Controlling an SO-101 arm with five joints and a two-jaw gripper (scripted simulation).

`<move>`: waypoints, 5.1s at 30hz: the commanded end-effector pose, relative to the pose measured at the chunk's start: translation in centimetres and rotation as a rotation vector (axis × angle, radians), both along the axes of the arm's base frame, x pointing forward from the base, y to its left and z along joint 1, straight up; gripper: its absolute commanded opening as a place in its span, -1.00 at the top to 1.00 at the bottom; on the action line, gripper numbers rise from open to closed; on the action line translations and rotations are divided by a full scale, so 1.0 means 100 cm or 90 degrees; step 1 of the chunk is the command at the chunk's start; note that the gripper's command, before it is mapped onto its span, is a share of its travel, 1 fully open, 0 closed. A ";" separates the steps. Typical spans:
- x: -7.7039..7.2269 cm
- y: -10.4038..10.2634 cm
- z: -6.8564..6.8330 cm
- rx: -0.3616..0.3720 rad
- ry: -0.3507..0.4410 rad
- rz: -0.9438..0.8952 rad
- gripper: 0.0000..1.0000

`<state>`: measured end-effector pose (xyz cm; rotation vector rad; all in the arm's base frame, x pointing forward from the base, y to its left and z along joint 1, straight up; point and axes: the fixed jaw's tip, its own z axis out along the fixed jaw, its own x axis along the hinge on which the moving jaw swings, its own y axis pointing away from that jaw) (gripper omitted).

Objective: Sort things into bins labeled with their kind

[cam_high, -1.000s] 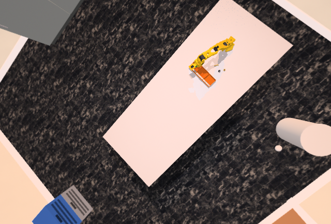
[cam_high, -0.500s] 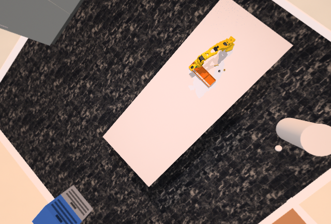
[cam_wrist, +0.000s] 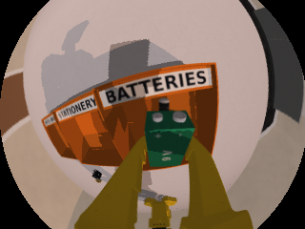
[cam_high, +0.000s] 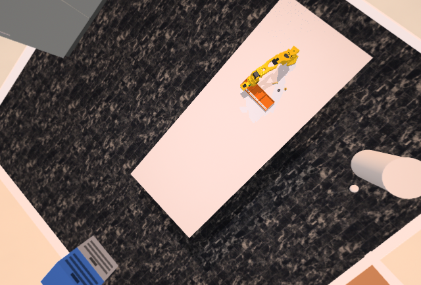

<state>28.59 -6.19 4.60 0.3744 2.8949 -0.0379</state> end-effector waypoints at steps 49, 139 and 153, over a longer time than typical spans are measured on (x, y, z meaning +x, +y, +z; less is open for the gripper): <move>0.008 -0.004 0.020 -0.017 -0.076 -0.010 1.00; 0.010 -0.005 -0.004 -0.017 -0.076 -0.010 0.64; 0.010 -0.005 -0.004 -0.017 -0.076 -0.010 0.51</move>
